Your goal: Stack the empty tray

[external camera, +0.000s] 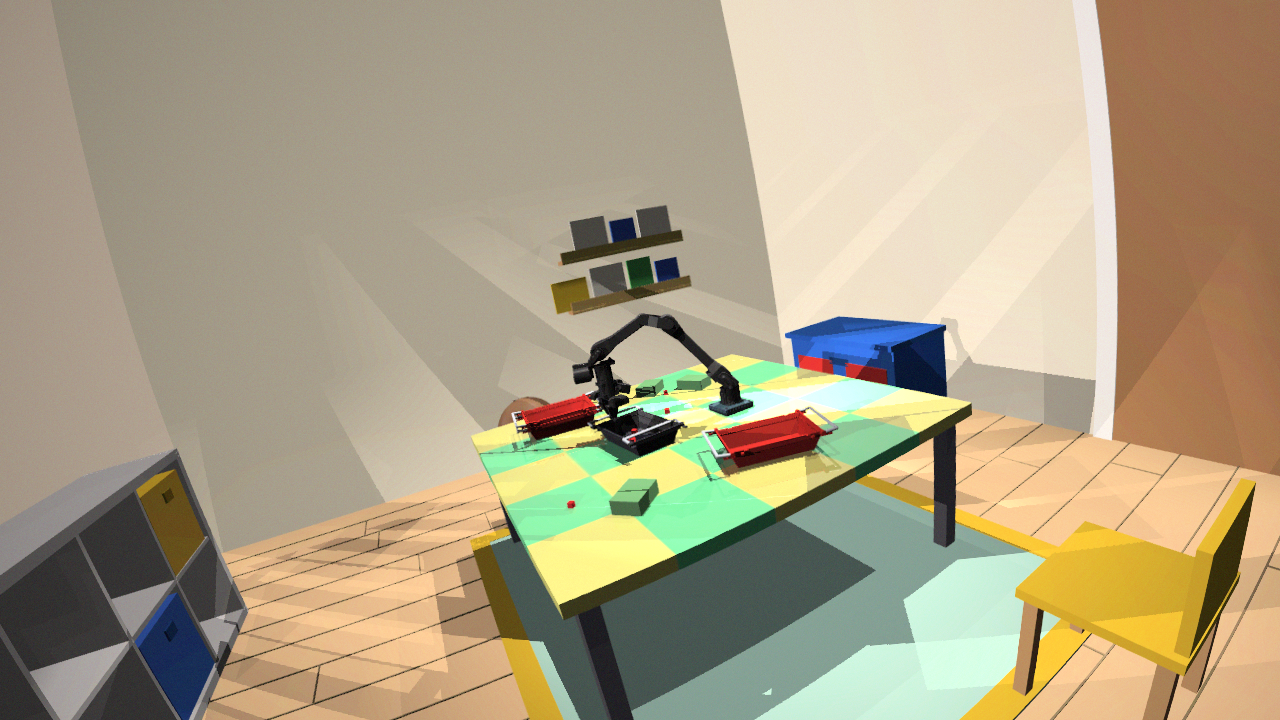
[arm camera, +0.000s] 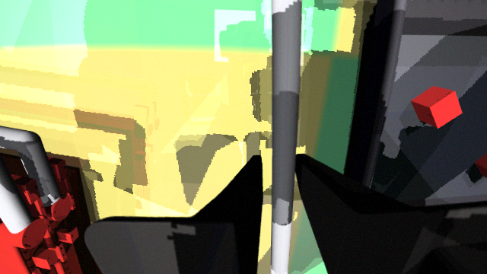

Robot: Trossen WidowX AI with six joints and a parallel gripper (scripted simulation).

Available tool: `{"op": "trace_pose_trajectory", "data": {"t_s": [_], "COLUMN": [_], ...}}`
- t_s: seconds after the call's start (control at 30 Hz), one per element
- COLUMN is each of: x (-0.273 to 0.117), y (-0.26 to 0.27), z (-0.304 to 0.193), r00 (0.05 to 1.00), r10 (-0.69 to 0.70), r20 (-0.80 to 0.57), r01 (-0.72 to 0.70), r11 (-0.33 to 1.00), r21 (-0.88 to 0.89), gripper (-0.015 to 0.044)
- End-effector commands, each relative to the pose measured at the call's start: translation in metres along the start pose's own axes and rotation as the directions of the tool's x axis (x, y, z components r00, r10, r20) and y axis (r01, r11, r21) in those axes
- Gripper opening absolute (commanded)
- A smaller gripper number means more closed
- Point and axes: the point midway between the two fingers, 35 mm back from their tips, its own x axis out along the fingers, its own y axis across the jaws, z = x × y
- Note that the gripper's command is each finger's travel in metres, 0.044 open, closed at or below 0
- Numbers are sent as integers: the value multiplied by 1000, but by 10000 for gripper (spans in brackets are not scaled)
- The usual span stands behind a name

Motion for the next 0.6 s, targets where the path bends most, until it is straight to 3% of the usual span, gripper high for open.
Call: {"op": "trace_pose_trajectory", "data": {"t_s": [0.0, 0.57], "x": [-7, -31], "y": [-4, -48], "z": [0, 0], "r00": [1000, 1000], "r10": [4, 0], "r20": [-1, -1], "r01": [-4, 0], "r11": [1000, 1000], "r21": [4, 4], "gripper": [87, 87]}}
